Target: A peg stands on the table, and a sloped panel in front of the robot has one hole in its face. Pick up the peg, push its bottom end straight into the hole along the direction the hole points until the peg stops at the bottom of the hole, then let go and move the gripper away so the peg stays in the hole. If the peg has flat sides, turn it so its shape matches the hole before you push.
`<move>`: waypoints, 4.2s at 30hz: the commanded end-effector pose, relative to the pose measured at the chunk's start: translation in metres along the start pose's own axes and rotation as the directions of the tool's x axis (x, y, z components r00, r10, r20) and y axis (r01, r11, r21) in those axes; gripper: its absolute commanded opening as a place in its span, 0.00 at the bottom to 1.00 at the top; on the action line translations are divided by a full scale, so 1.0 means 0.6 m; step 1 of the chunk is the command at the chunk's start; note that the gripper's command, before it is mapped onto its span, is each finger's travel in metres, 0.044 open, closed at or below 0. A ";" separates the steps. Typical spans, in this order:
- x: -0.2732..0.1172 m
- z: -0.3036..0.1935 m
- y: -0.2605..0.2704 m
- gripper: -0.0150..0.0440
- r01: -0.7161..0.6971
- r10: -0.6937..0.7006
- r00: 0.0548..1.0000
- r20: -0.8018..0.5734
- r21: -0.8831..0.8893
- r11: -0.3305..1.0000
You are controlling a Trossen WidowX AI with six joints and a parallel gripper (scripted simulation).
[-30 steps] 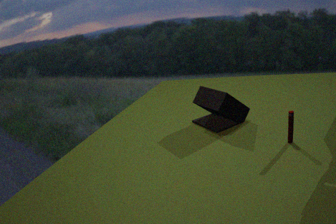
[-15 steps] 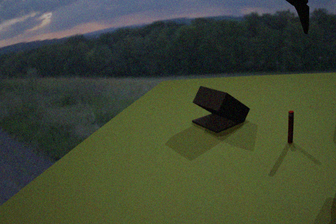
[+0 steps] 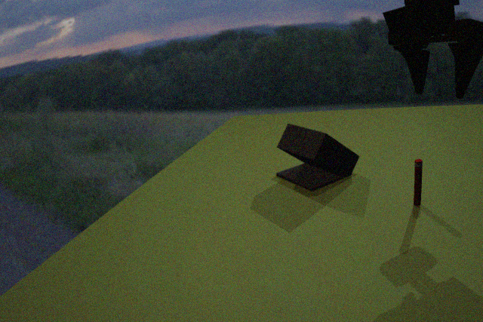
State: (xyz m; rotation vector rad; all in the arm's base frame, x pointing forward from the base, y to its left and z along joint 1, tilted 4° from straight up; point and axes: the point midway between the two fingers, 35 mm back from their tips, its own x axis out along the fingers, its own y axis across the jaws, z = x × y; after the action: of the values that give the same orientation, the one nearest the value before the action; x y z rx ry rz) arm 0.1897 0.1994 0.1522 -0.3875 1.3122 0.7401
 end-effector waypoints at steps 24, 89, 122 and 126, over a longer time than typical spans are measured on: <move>0.153 -0.058 -0.140 1.00 0.170 -0.083 0.978 -0.189 0.509 0.844; 0.247 -0.071 -0.147 0.25 0.163 -0.081 0.980 -0.180 0.507 0.846; 0.115 -0.039 -0.153 0.25 0.148 -0.055 0.983 -0.175 0.583 0.799; 0.114 -0.036 -0.160 0.25 0.140 -0.045 0.985 -0.169 0.609 0.780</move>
State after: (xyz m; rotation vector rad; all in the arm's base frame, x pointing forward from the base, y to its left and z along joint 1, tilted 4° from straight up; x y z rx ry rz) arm 0.2416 0.1356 0.0674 0.0087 1.5722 0.1723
